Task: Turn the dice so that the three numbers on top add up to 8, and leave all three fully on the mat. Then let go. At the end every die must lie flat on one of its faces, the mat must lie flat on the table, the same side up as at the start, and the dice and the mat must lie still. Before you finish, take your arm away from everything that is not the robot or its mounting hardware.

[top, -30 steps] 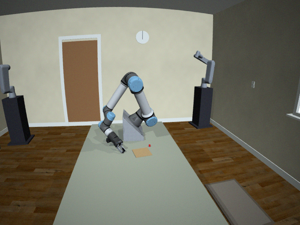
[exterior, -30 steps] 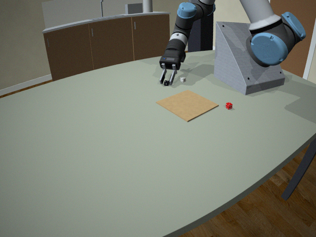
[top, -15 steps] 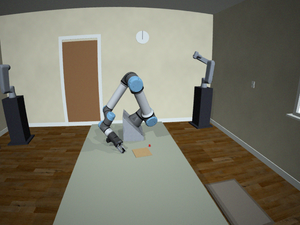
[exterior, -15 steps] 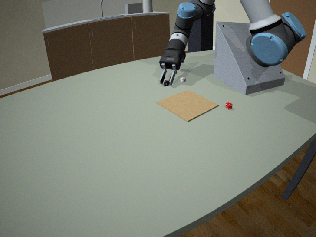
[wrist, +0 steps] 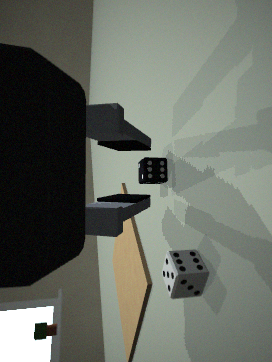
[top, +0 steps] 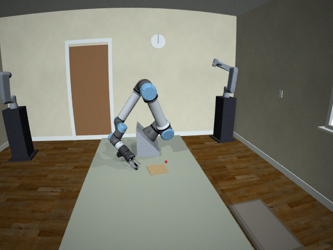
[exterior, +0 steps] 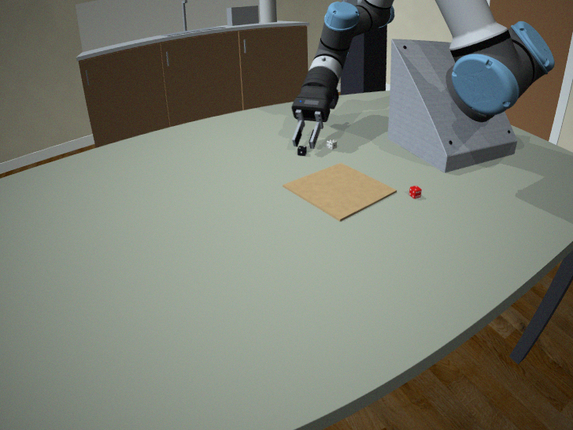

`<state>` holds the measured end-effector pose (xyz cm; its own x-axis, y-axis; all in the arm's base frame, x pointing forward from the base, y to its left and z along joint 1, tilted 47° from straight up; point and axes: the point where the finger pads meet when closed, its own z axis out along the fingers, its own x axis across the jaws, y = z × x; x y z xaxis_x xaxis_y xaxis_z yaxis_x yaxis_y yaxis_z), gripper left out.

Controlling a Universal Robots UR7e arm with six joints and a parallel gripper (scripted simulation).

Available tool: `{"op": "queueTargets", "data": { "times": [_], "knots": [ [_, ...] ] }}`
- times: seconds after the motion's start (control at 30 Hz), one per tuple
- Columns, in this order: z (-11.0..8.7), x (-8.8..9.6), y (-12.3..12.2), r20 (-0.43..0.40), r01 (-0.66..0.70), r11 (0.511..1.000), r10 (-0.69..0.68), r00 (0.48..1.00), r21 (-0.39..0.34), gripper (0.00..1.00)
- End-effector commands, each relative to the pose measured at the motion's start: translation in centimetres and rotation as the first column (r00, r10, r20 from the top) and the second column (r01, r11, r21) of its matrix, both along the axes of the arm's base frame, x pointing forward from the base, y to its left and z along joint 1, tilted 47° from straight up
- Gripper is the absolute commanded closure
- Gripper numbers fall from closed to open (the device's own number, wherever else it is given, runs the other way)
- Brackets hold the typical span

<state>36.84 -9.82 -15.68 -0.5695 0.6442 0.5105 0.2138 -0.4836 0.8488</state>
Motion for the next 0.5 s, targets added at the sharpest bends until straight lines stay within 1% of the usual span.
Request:
{"op": "queueTargets", "data": {
  "times": [0.0, 0.13, 0.47],
  "knots": [
    [-0.41, -1.94, -1.47, 0.0, 0.0, 1.0, 0.0, 1.0, -0.002, 0.36],
    [-0.51, -2.51, -1.9, 0.0, 0.0, 1.0, 0.0, 1.0, -0.002, 0.36],
    [-0.27, -2.64, -2.21, 0.0, 0.0, 1.0, 0.0, 1.0, -0.002, 0.36]
  ]
}}
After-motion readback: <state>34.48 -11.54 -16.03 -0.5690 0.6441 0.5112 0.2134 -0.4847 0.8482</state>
